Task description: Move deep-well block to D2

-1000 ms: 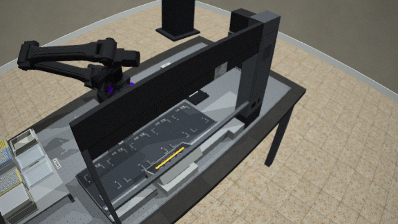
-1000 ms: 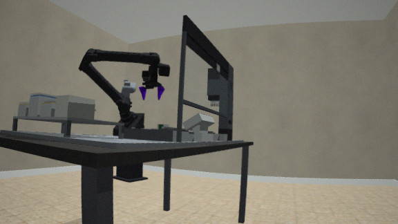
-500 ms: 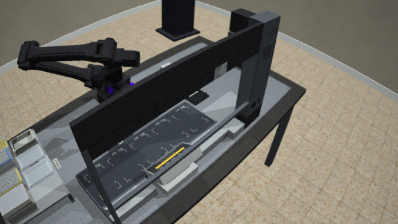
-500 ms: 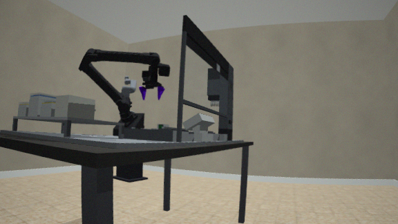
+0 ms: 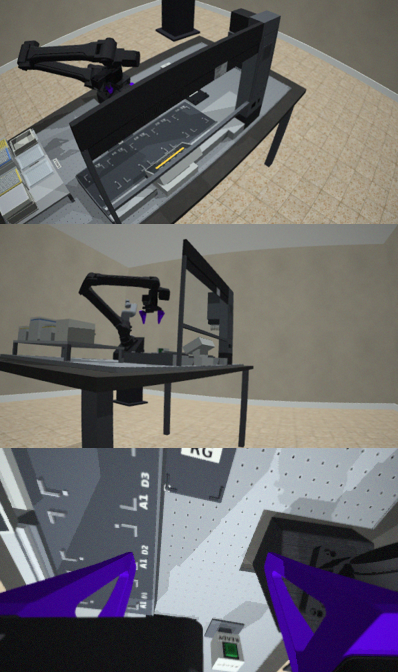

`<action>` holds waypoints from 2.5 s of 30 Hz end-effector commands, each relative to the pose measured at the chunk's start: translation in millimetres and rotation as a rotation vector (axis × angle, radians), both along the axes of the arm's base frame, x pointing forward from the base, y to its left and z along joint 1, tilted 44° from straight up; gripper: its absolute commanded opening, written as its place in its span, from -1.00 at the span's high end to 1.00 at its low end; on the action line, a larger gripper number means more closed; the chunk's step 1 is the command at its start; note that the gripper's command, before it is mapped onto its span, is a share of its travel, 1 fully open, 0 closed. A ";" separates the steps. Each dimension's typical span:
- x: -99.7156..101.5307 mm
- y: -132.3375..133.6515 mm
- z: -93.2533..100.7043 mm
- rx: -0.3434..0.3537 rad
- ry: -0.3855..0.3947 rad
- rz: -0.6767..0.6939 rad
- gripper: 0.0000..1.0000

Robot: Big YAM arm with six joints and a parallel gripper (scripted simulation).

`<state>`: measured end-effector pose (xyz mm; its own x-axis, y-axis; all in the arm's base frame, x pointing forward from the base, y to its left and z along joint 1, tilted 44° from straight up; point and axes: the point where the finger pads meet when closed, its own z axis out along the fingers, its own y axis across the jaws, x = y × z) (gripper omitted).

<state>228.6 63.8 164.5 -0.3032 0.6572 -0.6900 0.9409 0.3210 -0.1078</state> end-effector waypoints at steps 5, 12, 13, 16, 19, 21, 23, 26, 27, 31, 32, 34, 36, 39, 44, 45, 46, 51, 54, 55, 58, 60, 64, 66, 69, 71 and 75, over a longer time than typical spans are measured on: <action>-1.2 0.3 -0.7 0.031 -0.148 -0.155 -1.00; -1.2 0.3 -0.7 0.031 -0.148 -0.155 -1.00; -1.2 0.3 -0.7 0.031 -0.148 -0.155 -1.00; -1.2 0.3 -0.7 0.031 -0.148 -0.155 -1.00; -1.2 0.3 -0.7 0.031 -0.148 -0.155 -1.00; -1.2 0.3 -0.7 0.031 -0.148 -0.155 -1.00; -1.2 0.3 -0.7 0.031 -0.148 -0.155 -1.00; -1.2 0.3 -0.7 0.031 -0.148 -0.155 -1.00; -1.2 0.3 -0.7 0.031 -0.148 -0.155 -1.00; -1.2 0.3 -0.7 0.031 -0.148 -0.155 -1.00; 9.7 0.7 18.1 0.026 -0.049 -0.025 -1.00; 13.8 -4.4 28.9 0.038 -0.078 -0.045 -1.00; 14.7 -12.2 36.1 0.041 -0.097 -0.065 -1.00; 16.0 -24.0 46.9 0.045 -0.127 -0.097 -1.00; 17.8 -43.0 64.8 0.054 -0.180 -0.152 -1.00; 18.0 -46.7 68.4 0.056 -0.191 -0.164 -1.00; 18.3 -50.4 72.0 0.054 -0.185 -0.157 -1.00; 19.4 -61.9 82.8 0.052 -0.186 -0.157 -1.00; 20.5 -73.2 93.6 0.050 -0.186 -0.157 -1.00; 20.8 -77.0 97.2 0.049 -0.187 -0.157 -1.00; 23.6 -87.5 107.8 0.051 -0.196 -0.157 -1.00; 26.7 -94.1 114.9 0.056 -0.209 -0.157 -1.00; 27.8 -105.4 125.9 0.053 -0.211 -0.157 -1.00; 30.7 -108.2 125.9 0.047 -0.195 -0.157 -1.00; 29.1 -120.4 140.8 0.048 -0.213 -0.157 -1.00; 29.7 -127.9 148.2 0.046 -0.214 -0.157 -1.00; 31.0 -142.5 163.0 0.044 -0.216 -0.157 -1.00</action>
